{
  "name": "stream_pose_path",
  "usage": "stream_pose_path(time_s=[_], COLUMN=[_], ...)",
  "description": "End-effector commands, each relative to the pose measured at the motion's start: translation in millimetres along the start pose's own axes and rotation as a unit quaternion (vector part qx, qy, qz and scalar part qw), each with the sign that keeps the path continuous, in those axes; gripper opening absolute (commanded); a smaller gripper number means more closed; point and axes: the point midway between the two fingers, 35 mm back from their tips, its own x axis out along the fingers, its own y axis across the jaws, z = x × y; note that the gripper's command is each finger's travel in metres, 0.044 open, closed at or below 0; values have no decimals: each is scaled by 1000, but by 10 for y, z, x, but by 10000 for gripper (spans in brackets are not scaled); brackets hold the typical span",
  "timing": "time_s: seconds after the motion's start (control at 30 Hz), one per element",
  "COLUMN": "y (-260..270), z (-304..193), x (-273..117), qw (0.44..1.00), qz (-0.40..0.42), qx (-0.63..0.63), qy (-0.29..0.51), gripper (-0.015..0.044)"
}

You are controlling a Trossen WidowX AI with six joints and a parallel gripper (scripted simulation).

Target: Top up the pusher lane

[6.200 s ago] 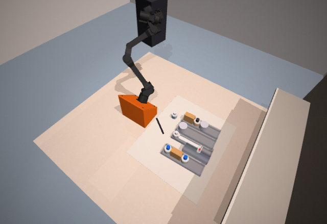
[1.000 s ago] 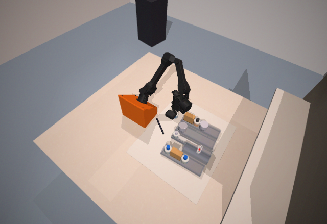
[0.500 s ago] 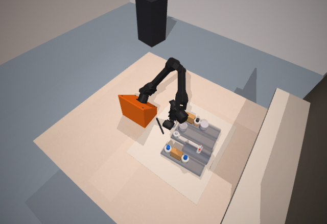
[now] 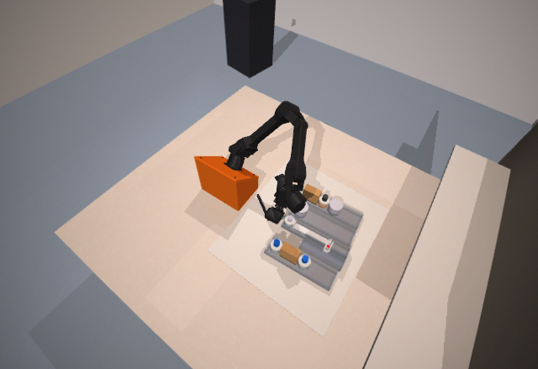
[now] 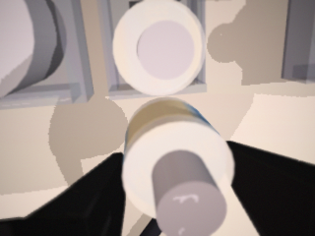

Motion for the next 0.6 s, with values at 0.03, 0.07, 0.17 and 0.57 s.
stream_pose_path(time_s=[0.03, 0.07, 0.17, 0.57], y=[10, 10, 9, 6], z=[-30, -29, -23, 25], x=[107, 107, 108, 109], qw=[1000, 1000, 1000, 1000], qz=[5, 5, 5, 4], qx=[5, 5, 5, 5], qy=[4, 4, 4, 4], gripper=[0, 0, 0, 0])
